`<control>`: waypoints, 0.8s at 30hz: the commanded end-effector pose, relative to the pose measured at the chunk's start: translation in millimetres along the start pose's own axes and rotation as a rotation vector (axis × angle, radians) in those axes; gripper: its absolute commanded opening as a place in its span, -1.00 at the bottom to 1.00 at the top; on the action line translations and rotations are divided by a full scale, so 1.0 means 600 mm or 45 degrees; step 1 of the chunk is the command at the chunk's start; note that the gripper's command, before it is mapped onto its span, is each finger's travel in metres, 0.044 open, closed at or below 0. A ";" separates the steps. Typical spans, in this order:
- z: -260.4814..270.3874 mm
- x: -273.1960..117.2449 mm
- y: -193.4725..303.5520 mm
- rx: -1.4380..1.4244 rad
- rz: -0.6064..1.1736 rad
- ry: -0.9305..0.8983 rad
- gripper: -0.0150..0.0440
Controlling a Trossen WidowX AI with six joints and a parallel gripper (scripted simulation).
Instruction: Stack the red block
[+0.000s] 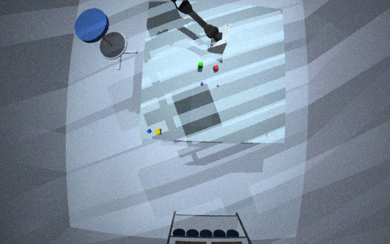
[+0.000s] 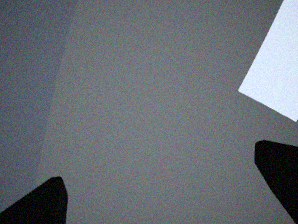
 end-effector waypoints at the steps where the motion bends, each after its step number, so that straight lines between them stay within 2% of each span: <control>1: -0.005 0.000 -0.003 -0.003 -0.008 0.010 0.95; 5: -0.109 0.000 -0.050 -0.075 -0.158 0.215 1.00; 13: -0.259 -0.030 -0.111 -0.206 -0.336 0.553 1.00; 20: -0.424 -0.108 -0.167 -0.386 -0.469 1.010 1.00; 24: -0.500 -0.168 -0.191 -0.548 -0.451 1.257 1.00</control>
Point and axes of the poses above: the point midway between the two fingers, 35 mm back from their tips, its own x axis out along the fingers, its own z axis across the jaws, y = z × x, the point moved 8 cm from there along -x, back along the fingers, and after that the axes turned 11 degrees about -x, right-handed, at the moved point
